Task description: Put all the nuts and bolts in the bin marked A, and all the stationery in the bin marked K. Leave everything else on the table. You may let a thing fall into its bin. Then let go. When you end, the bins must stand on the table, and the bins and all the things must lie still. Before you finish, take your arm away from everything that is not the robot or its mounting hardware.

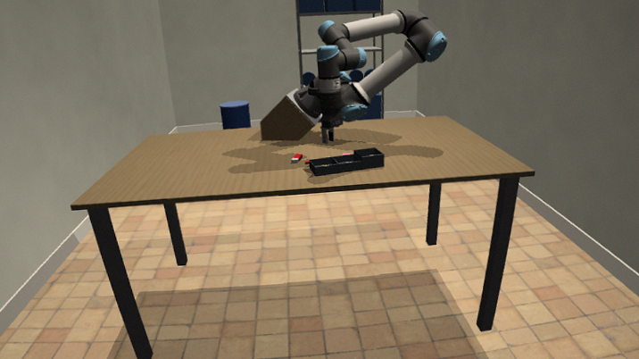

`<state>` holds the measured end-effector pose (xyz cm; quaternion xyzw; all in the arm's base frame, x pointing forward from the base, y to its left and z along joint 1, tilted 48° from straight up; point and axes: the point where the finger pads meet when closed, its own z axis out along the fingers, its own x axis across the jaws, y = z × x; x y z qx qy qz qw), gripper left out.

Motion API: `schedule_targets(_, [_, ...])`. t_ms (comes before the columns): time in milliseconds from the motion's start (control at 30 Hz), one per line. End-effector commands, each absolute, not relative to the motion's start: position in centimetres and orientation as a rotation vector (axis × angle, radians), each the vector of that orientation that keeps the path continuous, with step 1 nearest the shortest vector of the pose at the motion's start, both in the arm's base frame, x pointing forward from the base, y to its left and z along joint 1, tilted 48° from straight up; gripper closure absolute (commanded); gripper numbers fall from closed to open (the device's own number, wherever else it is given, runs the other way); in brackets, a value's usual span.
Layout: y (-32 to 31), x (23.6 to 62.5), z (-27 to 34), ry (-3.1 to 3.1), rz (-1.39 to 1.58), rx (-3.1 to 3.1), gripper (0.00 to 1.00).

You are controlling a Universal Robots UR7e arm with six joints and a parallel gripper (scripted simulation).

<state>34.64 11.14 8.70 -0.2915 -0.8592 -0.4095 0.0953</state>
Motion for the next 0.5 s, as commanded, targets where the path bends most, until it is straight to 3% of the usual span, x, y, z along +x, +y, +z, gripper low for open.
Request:
schedule_targets(0, [11.11, 34.67, 8.70, -2.434, -1.158, -1.047, 0.36])
schedule_targets(467, [11.11, 34.67, 8.70, -2.160, -1.025, -1.395, 0.36])
